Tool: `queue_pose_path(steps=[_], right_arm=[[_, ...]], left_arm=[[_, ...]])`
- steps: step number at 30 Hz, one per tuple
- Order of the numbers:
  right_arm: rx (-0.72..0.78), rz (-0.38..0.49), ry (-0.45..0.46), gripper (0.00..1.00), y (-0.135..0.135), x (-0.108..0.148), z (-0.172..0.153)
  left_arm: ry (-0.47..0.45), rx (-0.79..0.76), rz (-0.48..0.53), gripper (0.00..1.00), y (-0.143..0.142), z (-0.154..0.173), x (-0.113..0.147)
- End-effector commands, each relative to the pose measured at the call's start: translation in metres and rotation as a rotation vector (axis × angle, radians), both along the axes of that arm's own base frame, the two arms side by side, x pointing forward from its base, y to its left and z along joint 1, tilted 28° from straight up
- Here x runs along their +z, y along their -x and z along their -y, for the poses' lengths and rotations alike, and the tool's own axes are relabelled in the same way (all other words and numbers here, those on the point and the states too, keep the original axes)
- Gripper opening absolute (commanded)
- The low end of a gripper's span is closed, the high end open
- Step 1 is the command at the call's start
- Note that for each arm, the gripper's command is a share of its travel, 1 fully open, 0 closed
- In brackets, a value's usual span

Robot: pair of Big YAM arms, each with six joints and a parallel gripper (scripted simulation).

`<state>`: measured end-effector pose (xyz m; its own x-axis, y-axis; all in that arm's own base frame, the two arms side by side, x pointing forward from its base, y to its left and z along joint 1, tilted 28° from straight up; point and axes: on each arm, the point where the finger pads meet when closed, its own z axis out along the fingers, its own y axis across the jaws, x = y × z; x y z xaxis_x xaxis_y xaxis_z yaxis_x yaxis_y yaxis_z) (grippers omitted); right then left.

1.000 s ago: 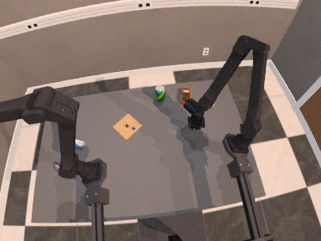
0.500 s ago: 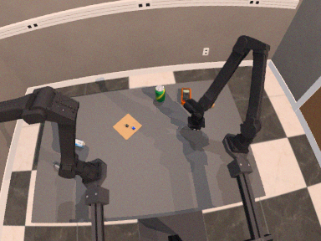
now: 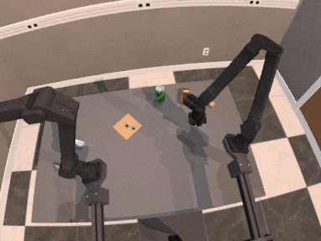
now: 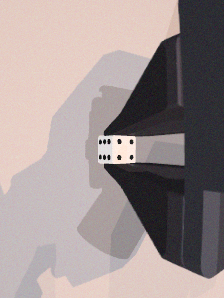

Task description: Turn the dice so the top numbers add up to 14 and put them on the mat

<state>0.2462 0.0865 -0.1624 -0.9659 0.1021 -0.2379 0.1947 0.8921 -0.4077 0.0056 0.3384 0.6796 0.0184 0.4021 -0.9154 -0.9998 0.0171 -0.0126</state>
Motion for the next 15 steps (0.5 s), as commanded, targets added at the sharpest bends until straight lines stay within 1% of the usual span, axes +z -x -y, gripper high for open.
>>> queue_pose_path(steps=[1, 2, 3, 5, 8, 10, 12, 15], right_arm=[[-0.017, 0.035, -0.02, 0.11, -0.006, 0.023, -0.02], [-0.017, 0.035, -0.02, 0.11, -0.006, 0.023, -0.02], [-0.017, 0.042, -0.025, 0.11, -0.009, 0.03, -0.026], [-0.017, 0.031, -0.019, 0.11, -0.001, 0.039, -0.026], [-0.017, 0.044, -0.029, 0.11, -0.007, 0.049, -0.037], [-0.017, 0.041, -0.026, 0.11, -0.005, 0.05, -0.036], [-0.039, 0.026, -0.012, 0.11, -0.003, 0.045, -0.026], [-0.037, 0.026, -0.011, 0.11, -0.002, 0.044, -0.026]], left_arm=[[-0.054, 0.009, -0.012, 1.0, 0.003, 0.017, 0.017], [-0.054, 0.009, -0.012, 1.0, 0.003, 0.017, 0.017], [-0.054, 0.009, -0.012, 1.0, 0.003, 0.017, 0.017], [-0.054, 0.009, -0.012, 1.0, 0.003, 0.017, 0.017], [-0.054, 0.009, -0.012, 1.0, 0.003, 0.017, 0.017], [-0.054, 0.009, -0.012, 1.0, 0.003, 0.017, 0.017], [-0.054, 0.009, -0.012, 1.0, 0.003, 0.017, 0.017], [-0.054, 0.009, -0.012, 1.0, 0.003, 0.017, 0.017]])
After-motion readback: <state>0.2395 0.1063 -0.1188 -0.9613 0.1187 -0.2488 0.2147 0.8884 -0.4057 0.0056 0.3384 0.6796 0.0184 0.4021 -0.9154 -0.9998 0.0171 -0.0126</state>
